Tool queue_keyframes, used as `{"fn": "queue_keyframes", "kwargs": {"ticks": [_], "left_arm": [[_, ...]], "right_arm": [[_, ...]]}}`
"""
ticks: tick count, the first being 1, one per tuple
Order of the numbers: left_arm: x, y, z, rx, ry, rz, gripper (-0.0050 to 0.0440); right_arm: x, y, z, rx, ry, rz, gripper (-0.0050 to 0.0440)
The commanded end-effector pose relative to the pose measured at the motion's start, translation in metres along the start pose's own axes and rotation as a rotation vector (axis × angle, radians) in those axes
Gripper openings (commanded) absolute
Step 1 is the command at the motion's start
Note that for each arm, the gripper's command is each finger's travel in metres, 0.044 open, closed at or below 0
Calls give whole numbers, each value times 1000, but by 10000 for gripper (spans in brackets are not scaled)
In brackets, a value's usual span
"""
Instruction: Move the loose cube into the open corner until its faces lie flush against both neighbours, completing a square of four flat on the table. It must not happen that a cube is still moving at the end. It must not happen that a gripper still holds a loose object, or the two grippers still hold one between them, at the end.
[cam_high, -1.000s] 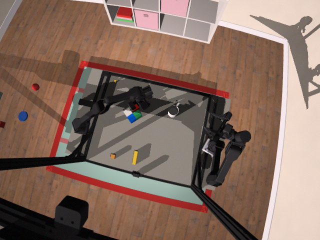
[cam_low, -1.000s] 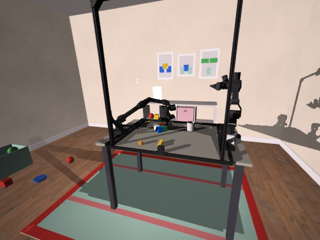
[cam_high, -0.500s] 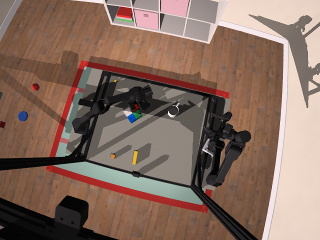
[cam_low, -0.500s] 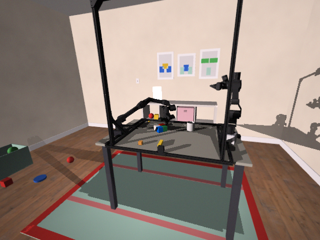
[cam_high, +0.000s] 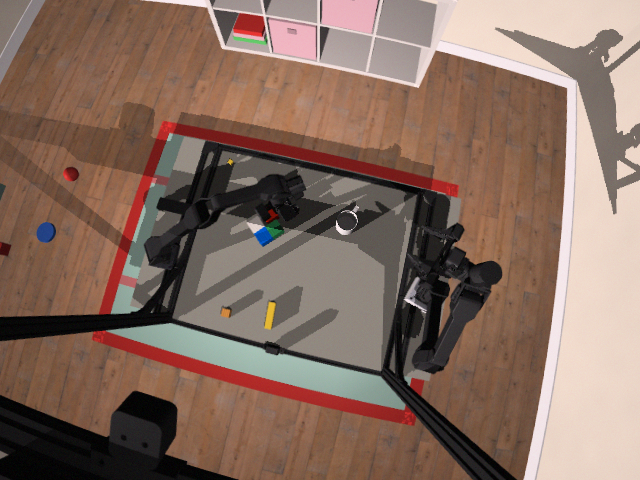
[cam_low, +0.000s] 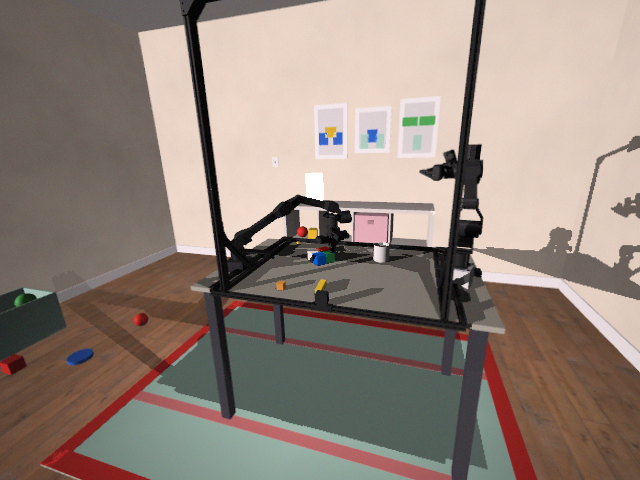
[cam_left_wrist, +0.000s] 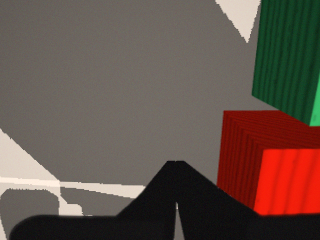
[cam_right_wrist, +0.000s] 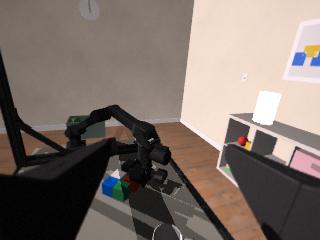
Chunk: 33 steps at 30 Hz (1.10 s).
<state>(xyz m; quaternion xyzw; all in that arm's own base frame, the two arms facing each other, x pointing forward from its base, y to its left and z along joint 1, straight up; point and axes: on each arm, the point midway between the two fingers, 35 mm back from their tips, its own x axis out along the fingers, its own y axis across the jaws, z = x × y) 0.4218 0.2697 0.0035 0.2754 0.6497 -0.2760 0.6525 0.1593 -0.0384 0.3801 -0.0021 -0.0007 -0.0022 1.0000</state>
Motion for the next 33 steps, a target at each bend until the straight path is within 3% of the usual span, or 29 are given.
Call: {"fn": "queue_keyframes", "kwargs": {"ticks": [1, 33], "left_arm": [[-2, -4, -1, -1, 4, 0, 0], [-2, -21, 0, -1, 4, -1, 0]], "right_arm": [[0, 1, 0, 5, 0, 4, 400], [0, 1, 0, 5, 0, 4, 400]]}}
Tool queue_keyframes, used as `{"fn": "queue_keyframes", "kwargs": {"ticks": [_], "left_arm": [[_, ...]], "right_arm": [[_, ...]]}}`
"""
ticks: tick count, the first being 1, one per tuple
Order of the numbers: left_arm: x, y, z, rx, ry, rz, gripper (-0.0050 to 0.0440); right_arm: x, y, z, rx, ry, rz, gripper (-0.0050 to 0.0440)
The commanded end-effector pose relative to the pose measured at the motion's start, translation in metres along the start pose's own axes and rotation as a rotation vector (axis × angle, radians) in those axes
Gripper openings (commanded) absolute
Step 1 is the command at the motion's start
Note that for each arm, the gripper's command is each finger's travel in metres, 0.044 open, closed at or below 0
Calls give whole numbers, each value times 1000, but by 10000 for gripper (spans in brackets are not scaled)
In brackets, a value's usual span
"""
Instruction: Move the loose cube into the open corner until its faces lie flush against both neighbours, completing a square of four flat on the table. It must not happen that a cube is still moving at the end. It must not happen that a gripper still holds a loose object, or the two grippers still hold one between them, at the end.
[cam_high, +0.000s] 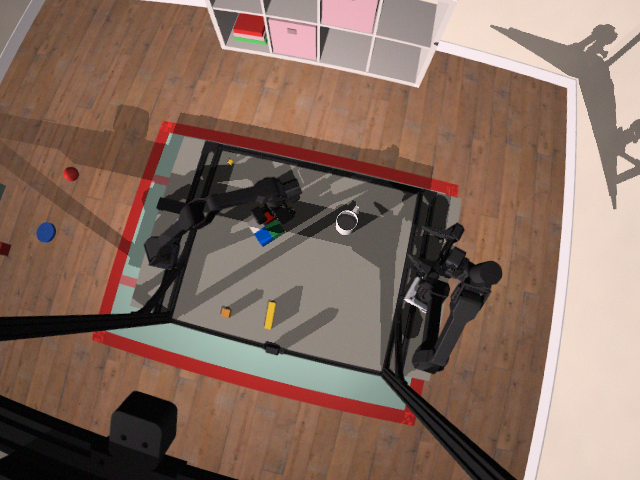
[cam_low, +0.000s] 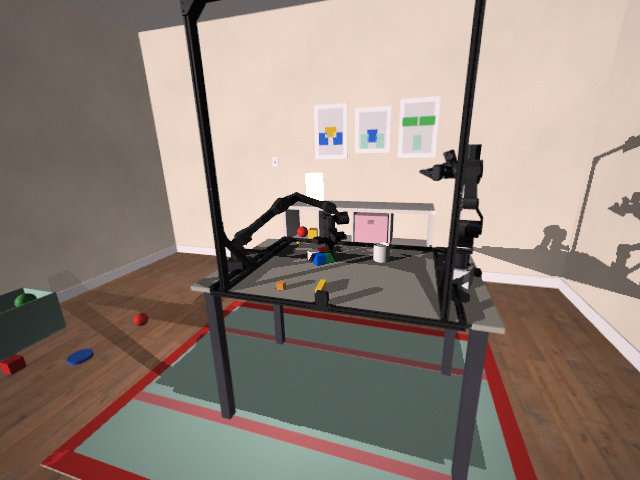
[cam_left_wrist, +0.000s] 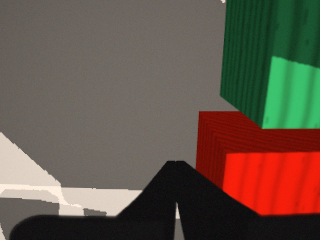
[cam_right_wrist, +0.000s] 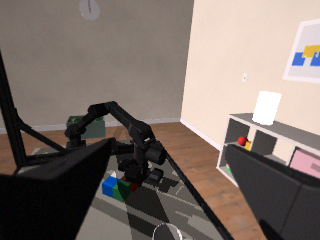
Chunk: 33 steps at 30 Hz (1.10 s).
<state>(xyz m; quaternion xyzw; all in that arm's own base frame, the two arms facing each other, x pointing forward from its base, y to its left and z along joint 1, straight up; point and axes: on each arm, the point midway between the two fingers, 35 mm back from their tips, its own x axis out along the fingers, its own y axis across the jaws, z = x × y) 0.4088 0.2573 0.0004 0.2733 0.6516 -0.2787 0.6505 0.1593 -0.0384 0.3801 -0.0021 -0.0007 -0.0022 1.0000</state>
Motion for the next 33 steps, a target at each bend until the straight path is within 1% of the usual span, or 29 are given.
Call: {"fn": "queue_keyframes", "kwargs": {"ticks": [1, 19, 26, 33], "left_arm": [[-5, -3, 0, -2, 2, 8, 0], [-5, -11, 0, -2, 1, 8, 0], [-5, -2, 0, -2, -1, 20, 0], [-3, 15, 0, -2, -6, 45, 0]], "right_arm": [[0, 1, 0, 5, 0, 4, 400], [0, 1, 0, 5, 0, 4, 400], [0, 1, 0, 5, 0, 4, 400], [0, 1, 0, 5, 0, 4, 400]]}}
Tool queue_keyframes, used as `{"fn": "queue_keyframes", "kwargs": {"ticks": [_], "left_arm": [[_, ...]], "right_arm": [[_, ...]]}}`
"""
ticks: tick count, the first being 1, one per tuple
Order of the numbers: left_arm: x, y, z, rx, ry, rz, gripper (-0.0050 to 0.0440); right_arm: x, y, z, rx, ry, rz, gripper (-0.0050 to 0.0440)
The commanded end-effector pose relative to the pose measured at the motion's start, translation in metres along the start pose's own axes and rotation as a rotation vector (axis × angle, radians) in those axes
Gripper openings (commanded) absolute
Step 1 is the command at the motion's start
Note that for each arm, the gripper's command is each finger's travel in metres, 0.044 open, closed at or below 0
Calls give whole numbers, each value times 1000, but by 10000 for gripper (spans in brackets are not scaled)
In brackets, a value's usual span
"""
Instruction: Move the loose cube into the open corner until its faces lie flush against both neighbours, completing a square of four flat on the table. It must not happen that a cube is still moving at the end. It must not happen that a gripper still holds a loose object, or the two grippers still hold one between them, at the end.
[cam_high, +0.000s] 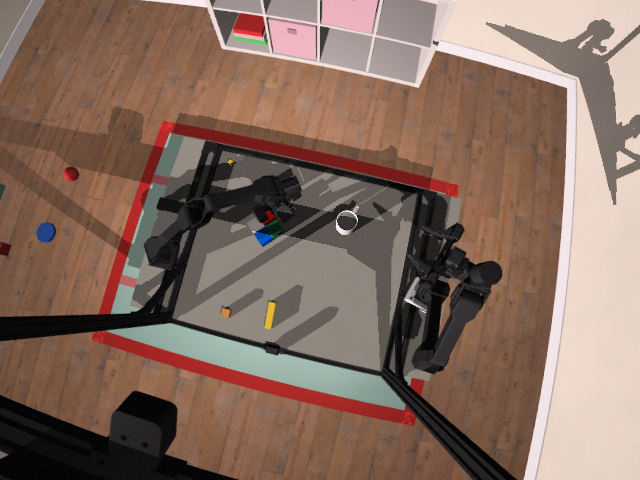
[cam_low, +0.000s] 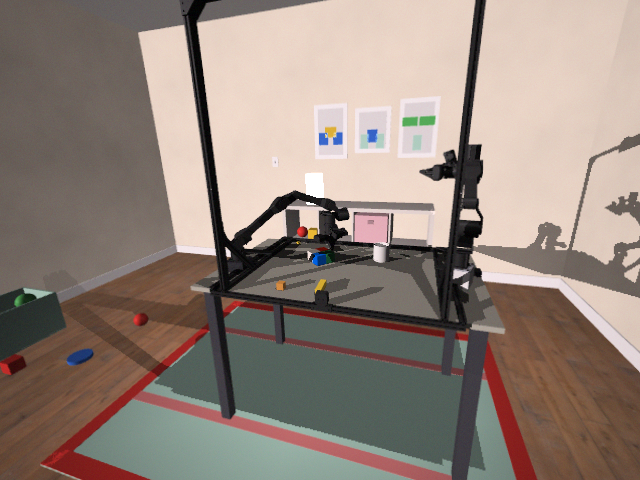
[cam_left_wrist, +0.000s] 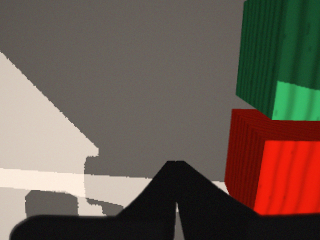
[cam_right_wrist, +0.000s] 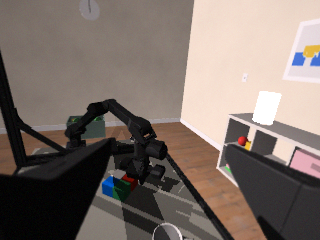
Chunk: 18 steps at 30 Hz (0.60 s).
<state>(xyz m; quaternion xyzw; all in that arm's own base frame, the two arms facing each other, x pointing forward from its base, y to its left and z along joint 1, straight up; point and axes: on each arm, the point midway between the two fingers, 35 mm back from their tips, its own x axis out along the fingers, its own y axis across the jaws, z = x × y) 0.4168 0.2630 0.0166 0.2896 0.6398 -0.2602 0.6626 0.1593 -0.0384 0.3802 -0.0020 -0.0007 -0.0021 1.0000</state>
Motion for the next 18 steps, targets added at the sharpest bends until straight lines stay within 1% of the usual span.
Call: {"fn": "queue_keyframes", "kwargs": {"ticks": [1, 8, 18], "left_arm": [[14, 8, -1, 1, 5, -10, 0], [16, 24, -2, 1, 1, 15, 0], [17, 27, -2, 1, 0, 20, 0]], "right_arm": [[0, 1, 0, 5, 0, 4, 400], [0, 1, 0, 5, 0, 4, 400], [0, 1, 0, 5, 0, 4, 400]]}}
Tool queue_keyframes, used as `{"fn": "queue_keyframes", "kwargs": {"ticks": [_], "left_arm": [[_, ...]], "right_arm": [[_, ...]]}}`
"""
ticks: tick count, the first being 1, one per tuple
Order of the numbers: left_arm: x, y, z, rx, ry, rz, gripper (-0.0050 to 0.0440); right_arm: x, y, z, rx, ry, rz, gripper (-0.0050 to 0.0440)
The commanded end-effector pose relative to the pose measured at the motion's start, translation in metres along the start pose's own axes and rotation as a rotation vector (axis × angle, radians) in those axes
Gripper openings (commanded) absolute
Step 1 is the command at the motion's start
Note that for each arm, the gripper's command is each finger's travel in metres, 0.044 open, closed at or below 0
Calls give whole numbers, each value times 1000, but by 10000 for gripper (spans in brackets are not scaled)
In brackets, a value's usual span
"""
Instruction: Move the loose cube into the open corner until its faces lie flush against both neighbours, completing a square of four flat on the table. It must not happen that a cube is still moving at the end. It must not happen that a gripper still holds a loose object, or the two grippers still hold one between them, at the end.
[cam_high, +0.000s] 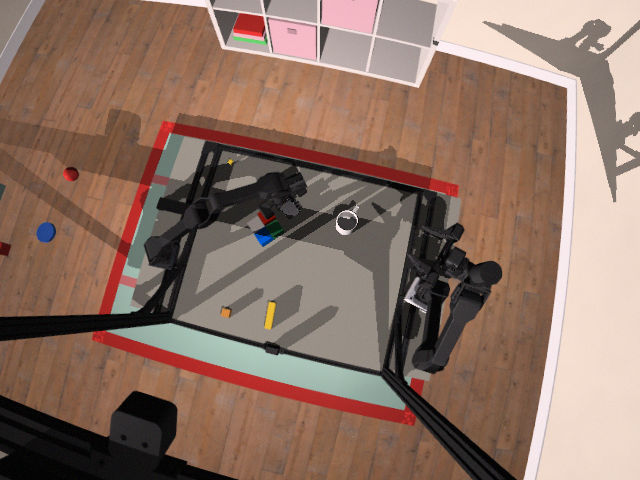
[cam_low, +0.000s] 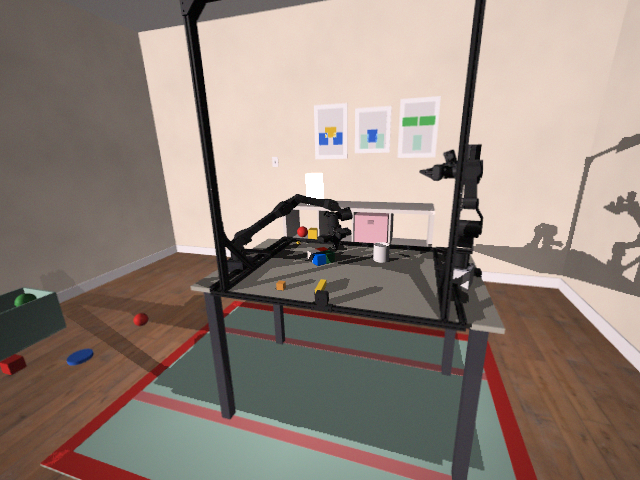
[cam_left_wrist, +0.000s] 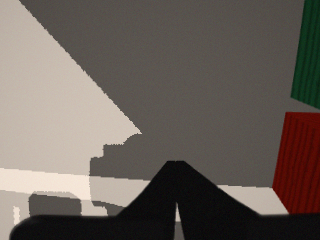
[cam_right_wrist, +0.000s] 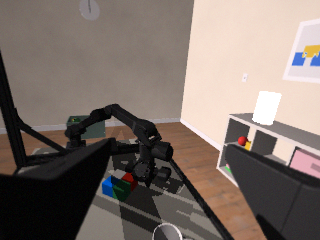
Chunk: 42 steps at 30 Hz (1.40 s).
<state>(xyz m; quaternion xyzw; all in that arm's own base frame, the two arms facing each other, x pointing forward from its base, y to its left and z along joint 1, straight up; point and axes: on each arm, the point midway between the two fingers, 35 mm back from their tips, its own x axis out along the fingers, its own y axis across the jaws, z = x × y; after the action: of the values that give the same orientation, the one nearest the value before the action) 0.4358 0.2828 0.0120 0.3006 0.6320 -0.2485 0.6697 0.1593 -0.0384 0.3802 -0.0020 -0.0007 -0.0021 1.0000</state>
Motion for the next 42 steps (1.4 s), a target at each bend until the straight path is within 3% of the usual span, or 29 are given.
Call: {"fn": "queue_keyframes", "kwargs": {"ticks": [1, 29, 32, 35, 42], "left_arm": [[11, -1, -1, 2, 6, -17, 0], [11, -1, -1, 2, 6, -17, 0], [-6, 1, -1, 2, 3, 2, 0], [-40, 2, 0, 2, -5, 39, 0], [-43, 2, 0, 2, -6, 43, 0]], "right_arm": [[0, 1, 0, 5, 0, 4, 400], [0, 1, 0, 5, 0, 4, 400], [0, 1, 0, 5, 0, 4, 400], [0, 1, 0, 5, 0, 4, 400], [0, 1, 0, 5, 0, 4, 400]]}}
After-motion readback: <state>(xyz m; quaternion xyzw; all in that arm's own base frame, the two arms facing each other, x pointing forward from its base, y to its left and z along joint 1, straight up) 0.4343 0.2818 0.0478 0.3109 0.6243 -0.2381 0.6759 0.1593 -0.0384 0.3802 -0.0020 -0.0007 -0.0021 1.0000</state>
